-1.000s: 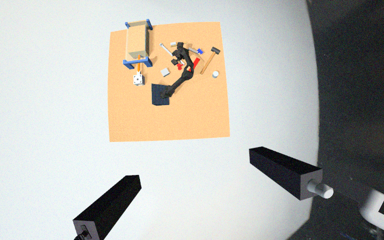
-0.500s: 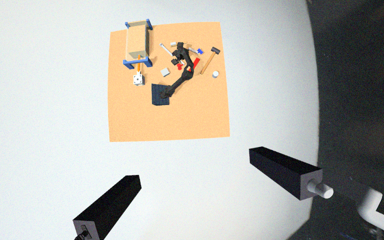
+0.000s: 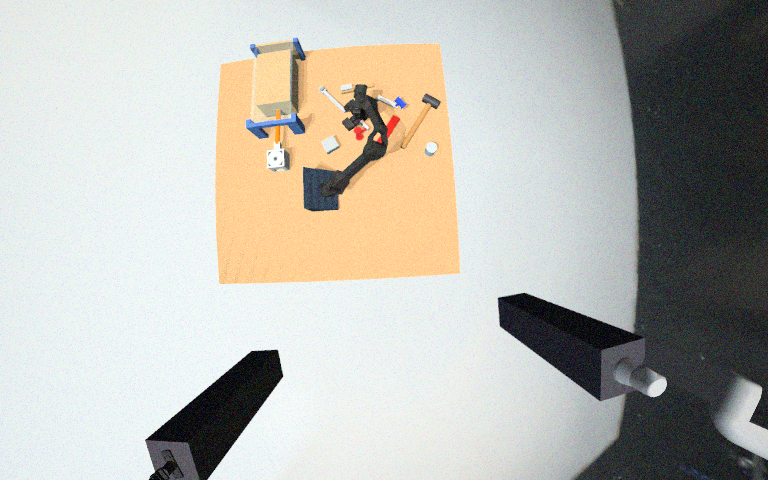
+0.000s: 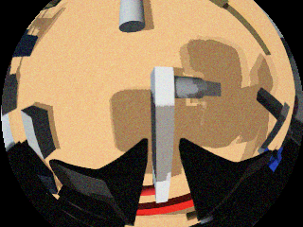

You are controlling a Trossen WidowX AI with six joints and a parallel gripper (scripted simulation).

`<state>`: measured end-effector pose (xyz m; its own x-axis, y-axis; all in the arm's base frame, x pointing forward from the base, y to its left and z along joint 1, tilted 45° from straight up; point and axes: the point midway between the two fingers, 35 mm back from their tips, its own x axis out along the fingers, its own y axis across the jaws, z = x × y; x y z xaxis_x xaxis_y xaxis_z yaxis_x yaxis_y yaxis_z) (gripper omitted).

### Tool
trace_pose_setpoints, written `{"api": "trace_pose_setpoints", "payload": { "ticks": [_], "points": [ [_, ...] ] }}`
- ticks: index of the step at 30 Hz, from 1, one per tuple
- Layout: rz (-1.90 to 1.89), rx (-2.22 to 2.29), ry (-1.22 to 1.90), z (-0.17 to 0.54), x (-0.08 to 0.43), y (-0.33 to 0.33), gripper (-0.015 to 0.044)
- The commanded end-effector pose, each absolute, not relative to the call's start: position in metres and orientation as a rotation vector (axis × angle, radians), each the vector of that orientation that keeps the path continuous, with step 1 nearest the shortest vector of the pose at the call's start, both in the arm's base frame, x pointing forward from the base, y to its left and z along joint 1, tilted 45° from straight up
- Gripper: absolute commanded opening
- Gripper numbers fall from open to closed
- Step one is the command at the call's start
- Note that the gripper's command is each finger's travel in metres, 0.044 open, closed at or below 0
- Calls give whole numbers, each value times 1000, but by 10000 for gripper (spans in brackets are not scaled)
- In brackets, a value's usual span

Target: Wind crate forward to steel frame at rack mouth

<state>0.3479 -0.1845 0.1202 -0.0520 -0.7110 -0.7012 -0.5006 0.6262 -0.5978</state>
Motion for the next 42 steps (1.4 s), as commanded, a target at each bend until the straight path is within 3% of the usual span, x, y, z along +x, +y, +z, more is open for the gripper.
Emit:
{"api": "trace_pose_setpoints", "payload": {
  "ticks": [1,16,22,31,42],
  "points": [
    [-230,-999,1706,120,348,-185,120],
    [-230,-999,1706,120,348,-185,0],
    [-226,-1003,1697,131,352,-173,0],
    [-201,-1043,1628,225,354,-76,0],
    [-165,-1046,1605,213,360,-56,0]
  ]
}}
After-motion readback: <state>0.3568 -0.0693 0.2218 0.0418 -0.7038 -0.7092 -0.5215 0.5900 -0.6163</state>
